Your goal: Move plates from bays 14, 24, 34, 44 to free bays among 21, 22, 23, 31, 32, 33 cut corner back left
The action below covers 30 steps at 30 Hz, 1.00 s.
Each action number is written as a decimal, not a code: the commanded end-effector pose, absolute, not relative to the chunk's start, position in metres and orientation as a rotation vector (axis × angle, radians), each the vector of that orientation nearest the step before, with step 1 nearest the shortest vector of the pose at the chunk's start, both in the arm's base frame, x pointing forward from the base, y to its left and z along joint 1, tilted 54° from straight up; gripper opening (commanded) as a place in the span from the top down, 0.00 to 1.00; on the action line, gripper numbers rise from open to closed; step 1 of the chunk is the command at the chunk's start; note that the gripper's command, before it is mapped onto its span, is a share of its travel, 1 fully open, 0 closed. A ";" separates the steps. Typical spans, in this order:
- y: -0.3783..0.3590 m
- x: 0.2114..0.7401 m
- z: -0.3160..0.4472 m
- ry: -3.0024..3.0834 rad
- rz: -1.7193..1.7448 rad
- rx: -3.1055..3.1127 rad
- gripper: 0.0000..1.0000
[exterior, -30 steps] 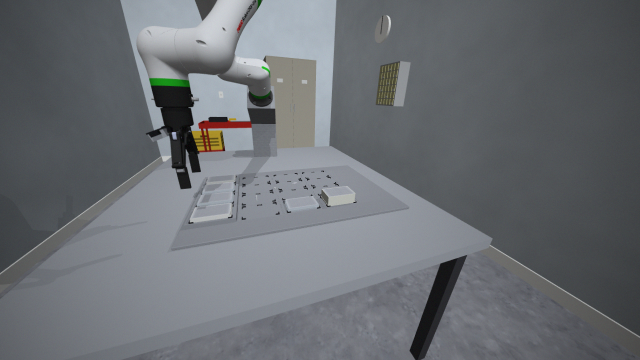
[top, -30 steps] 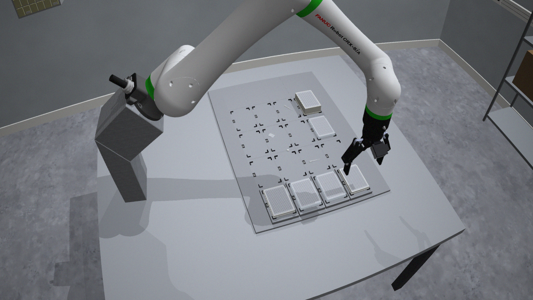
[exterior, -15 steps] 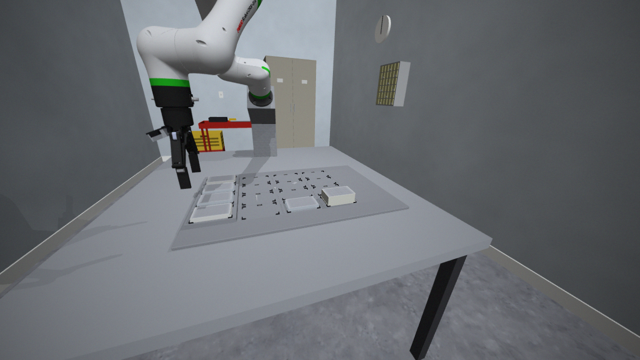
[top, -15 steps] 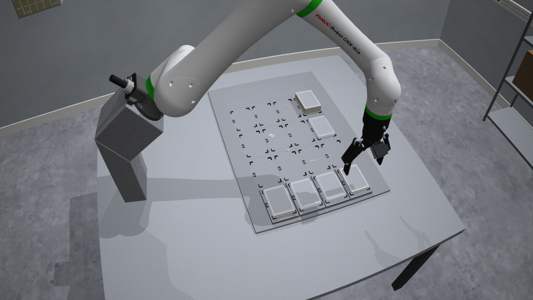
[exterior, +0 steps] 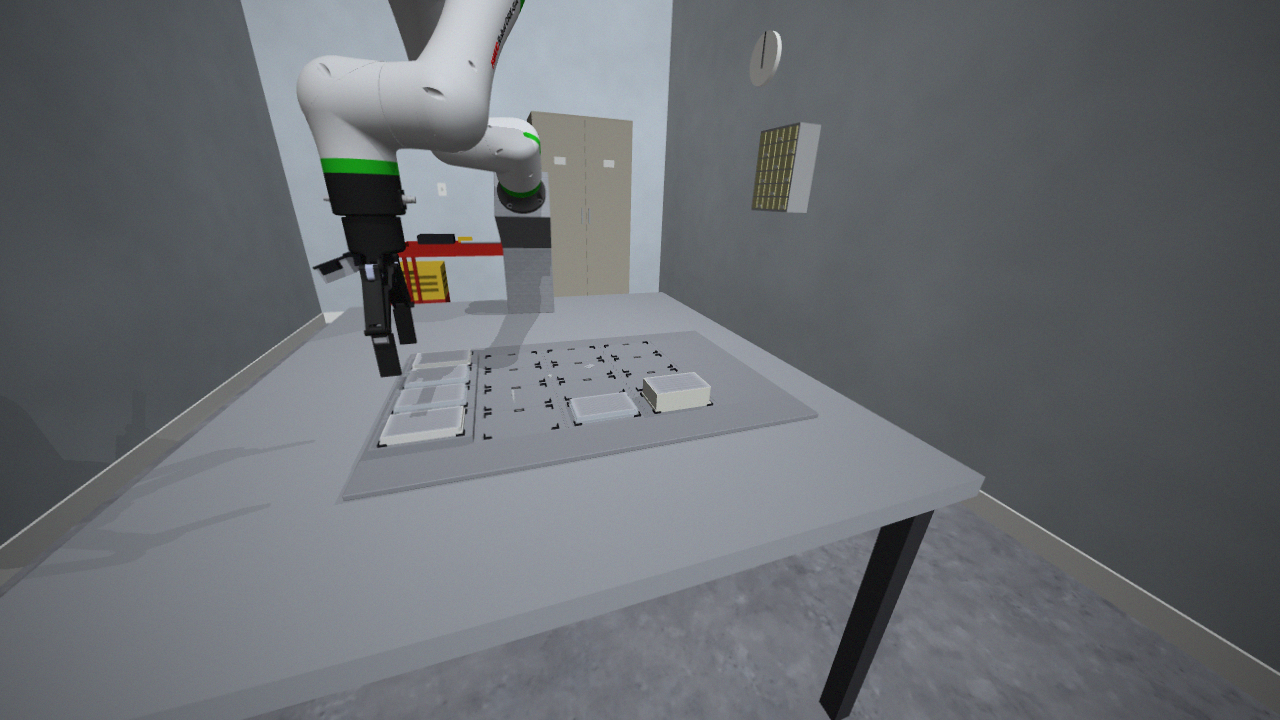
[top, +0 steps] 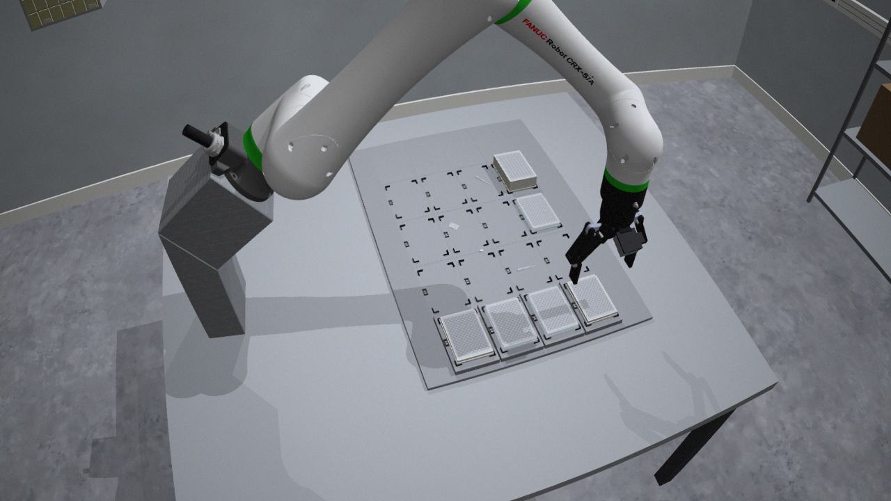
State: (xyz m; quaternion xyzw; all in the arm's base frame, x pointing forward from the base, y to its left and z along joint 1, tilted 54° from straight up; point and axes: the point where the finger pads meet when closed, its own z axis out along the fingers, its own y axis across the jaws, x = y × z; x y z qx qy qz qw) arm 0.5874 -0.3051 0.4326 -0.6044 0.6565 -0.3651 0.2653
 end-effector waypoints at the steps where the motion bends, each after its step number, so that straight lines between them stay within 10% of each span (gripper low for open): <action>1: -0.295 0.589 0.433 1.775 -0.990 -1.631 0.00; 30: -0.189 0.607 0.420 1.775 -0.990 -1.631 0.00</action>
